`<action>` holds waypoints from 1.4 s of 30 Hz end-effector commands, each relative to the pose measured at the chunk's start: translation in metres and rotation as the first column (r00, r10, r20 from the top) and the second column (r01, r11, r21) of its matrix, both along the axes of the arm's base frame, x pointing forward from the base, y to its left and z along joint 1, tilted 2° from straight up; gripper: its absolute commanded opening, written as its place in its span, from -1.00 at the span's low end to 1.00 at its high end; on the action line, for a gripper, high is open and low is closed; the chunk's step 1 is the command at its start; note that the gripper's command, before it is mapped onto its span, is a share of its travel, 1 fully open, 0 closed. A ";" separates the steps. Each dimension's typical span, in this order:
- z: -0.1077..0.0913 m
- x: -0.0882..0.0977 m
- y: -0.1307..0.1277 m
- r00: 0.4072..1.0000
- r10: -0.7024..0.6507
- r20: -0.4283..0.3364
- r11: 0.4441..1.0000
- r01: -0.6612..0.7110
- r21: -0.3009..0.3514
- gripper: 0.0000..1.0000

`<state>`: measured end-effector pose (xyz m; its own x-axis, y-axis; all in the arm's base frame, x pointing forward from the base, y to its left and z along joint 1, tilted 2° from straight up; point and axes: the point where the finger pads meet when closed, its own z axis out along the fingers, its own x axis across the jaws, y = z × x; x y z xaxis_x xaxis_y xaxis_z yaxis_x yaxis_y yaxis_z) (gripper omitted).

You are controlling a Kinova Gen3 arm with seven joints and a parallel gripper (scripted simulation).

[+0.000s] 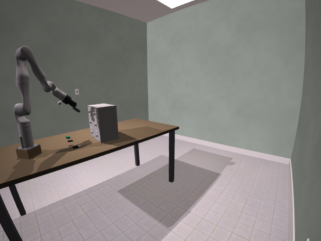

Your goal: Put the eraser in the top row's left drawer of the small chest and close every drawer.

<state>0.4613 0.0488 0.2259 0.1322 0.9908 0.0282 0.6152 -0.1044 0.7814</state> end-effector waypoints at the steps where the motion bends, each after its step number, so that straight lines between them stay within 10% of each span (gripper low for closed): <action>1: 0.000 0.000 0.000 1.000 -0.001 0.001 1.000 0.001 0.000 1.00; 32: 0.000 0.001 0.000 1.000 0.000 0.005 1.000 0.000 0.000 1.00; 33: 0.000 0.001 0.000 1.000 0.000 0.005 1.000 0.000 0.000 0.34; 42: 0.000 0.001 0.000 1.000 0.000 0.005 1.000 0.000 0.000 0.34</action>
<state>0.4615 0.0489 0.2249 0.1315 0.9909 0.0287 0.6123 -0.1040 0.7837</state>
